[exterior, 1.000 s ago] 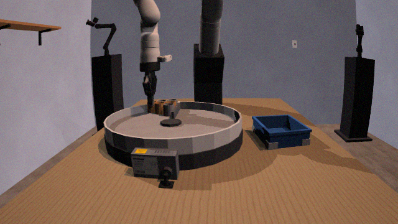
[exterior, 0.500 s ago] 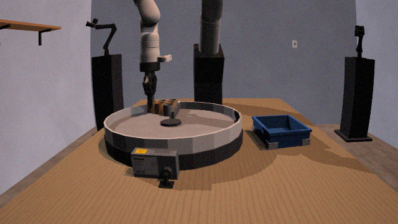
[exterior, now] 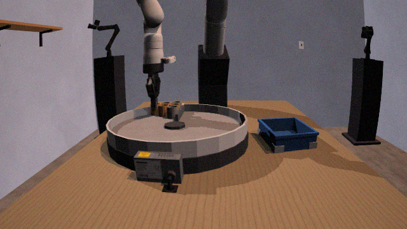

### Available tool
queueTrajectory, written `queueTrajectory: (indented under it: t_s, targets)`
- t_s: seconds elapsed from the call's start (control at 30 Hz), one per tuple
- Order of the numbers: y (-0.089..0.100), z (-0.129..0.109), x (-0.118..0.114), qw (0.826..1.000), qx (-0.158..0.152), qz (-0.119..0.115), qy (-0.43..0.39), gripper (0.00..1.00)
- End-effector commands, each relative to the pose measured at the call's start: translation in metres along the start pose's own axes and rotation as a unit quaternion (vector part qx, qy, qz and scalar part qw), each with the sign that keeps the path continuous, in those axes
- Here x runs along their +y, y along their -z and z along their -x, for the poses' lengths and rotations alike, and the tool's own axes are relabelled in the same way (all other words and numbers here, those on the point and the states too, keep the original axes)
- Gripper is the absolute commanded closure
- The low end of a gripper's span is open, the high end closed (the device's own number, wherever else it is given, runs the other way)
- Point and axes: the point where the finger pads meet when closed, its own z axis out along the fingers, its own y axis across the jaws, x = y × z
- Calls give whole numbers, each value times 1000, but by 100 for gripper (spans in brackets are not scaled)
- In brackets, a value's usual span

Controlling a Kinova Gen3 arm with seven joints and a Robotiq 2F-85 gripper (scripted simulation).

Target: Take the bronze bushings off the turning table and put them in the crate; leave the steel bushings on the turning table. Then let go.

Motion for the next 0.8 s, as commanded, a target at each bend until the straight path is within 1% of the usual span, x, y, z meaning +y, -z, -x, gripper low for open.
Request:
queueTrajectory:
  t_s: [0.0,0.77]
  targets:
    - [0,0,0,1000,0,0,0,100]
    - [0,0,3,1000,0,-3,-3,100]
